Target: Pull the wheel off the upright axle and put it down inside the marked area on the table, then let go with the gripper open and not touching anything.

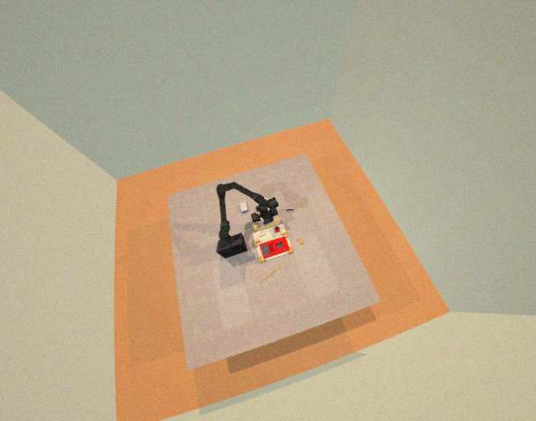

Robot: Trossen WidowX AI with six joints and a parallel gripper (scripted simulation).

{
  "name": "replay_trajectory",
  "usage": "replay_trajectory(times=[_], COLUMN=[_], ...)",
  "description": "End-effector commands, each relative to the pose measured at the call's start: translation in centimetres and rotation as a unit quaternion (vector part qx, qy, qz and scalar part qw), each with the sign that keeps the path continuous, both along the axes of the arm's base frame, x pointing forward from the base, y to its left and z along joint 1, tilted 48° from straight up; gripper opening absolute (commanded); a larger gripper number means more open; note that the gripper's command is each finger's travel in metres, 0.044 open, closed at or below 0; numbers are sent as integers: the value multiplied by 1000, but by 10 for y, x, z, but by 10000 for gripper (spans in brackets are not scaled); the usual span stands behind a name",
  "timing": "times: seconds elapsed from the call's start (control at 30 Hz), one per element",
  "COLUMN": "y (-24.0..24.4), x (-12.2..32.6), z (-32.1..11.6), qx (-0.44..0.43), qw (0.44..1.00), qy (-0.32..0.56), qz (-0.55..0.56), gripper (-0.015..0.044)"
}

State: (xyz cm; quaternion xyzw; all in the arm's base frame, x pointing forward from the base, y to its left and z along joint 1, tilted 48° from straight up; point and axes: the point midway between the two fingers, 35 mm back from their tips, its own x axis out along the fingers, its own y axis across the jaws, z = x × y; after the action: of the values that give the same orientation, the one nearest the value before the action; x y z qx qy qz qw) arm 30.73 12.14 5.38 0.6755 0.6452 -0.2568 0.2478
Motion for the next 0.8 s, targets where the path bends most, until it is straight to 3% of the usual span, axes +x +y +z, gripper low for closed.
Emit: replay_trajectory(times=[0.0, 0.23, 0.77], y=[-18, -57, -58], x=[-20, -82, -84], z=[0, 6, 6], qx=[-2, 1, 1], qw=[1000, 1000, 1000], qy=[-3, 2, 3], qz=[3, 1, 0], gripper=[431, 440, 440])
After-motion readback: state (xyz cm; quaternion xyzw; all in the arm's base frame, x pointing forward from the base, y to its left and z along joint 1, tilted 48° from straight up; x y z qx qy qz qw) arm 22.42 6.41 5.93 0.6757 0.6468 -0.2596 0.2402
